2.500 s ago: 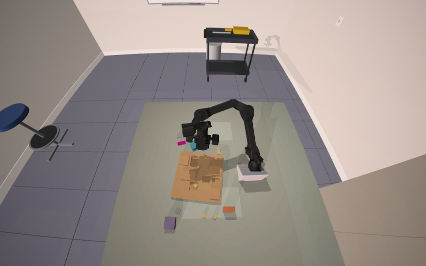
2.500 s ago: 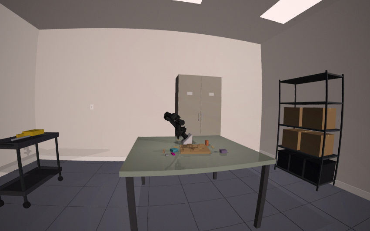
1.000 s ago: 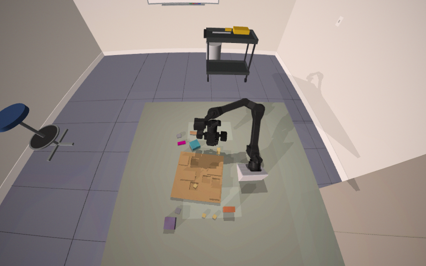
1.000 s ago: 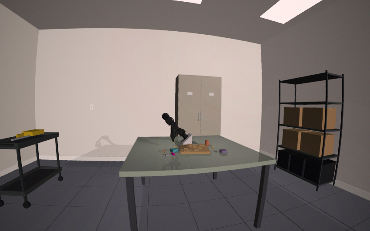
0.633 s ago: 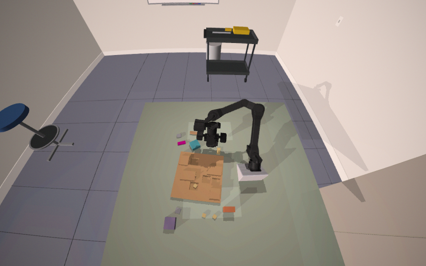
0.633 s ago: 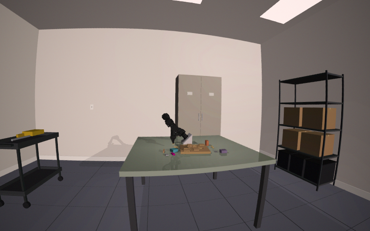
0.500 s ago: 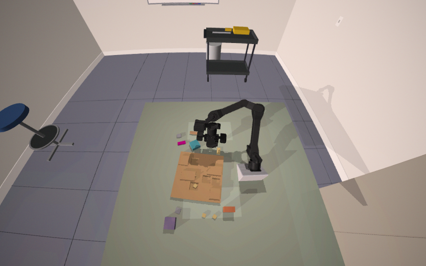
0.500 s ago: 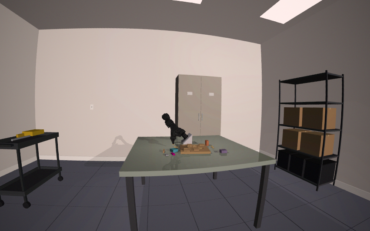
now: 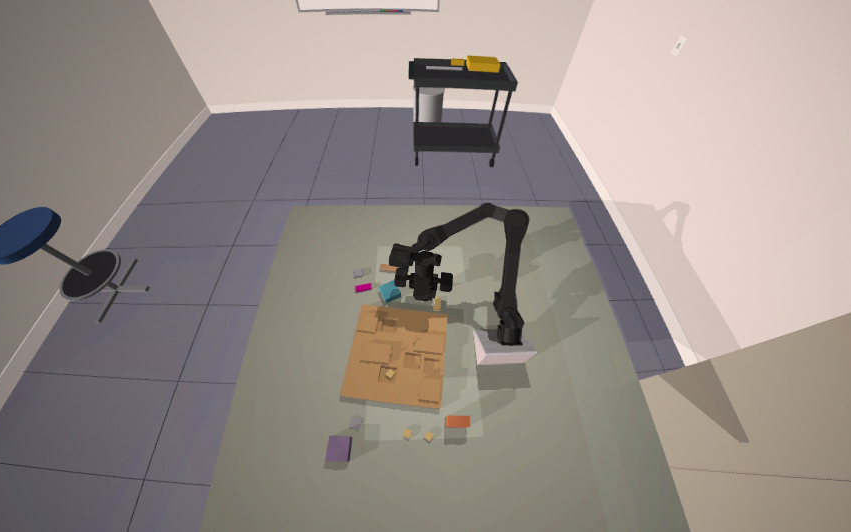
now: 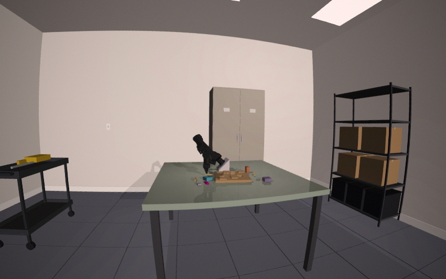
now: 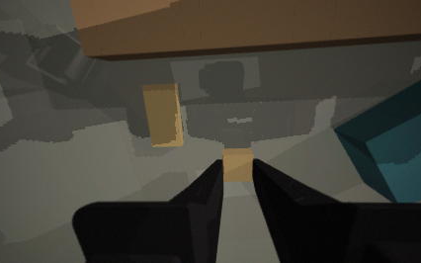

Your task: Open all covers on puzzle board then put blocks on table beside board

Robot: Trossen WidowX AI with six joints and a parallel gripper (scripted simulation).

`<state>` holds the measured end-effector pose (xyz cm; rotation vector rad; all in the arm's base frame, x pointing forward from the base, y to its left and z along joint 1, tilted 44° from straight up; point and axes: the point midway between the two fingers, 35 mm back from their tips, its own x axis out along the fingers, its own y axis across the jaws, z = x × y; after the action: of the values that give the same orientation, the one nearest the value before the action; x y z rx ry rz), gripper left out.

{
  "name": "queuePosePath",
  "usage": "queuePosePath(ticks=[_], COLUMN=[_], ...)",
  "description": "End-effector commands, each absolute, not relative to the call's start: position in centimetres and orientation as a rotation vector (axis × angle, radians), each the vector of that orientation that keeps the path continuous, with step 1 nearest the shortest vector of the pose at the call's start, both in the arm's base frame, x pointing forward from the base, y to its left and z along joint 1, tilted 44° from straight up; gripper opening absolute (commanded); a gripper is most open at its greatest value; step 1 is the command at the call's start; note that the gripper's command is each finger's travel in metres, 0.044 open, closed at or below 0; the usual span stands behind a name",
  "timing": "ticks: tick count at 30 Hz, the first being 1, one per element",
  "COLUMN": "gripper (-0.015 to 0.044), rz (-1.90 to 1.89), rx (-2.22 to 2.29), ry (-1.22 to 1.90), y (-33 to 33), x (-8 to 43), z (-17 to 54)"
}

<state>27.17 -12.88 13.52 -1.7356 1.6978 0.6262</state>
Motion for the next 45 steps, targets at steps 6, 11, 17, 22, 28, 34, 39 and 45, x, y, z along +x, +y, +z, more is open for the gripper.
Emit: queuePosePath(ticks=[6,11,17,22,28,34,39,45], gripper=[0.008,0.008,0.0211,0.0342,0.044,0.044,0.044,0.044], rz=[0.63,0.627,0.622,0.622,0.624,0.628,0.63,0.631], rx=[-1.738,-1.74,-1.739,-1.739,-1.738,-1.735,-1.735,-1.736], ry=[1.699,1.701,1.702,1.702,1.701,1.699,1.698,1.698], y=[-13.9,-14.5,-14.3,-14.3,-13.7,-12.4,-11.2,-9.9], x=[27.0,26.9,26.9,26.9,27.0,27.0,26.9,26.7], z=[12.6,12.1,12.3,12.3,12.8,14.0,15.1,16.5])
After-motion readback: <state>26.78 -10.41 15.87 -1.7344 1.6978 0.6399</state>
